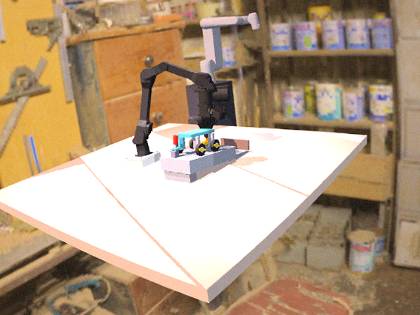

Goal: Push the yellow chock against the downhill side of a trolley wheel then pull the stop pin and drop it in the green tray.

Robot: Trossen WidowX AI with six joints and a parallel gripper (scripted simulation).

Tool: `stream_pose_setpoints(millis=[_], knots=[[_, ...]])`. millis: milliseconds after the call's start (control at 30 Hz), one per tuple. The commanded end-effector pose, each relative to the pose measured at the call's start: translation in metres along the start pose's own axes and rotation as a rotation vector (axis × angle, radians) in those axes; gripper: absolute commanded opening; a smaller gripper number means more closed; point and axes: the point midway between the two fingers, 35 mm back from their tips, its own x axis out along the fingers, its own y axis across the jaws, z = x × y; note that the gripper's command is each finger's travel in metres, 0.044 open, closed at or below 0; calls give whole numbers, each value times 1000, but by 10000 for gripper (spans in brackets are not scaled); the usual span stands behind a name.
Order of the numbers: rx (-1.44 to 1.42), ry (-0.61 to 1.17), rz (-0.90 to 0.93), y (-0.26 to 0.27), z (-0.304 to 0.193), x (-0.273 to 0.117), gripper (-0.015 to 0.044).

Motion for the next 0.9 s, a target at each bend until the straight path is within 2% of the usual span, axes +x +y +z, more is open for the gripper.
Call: stream_pose_setpoints(millis=[0,867], knots=[[-5,2,-8,-5,0,0,0],[-1,-1,0,-18,3,-3,0]])
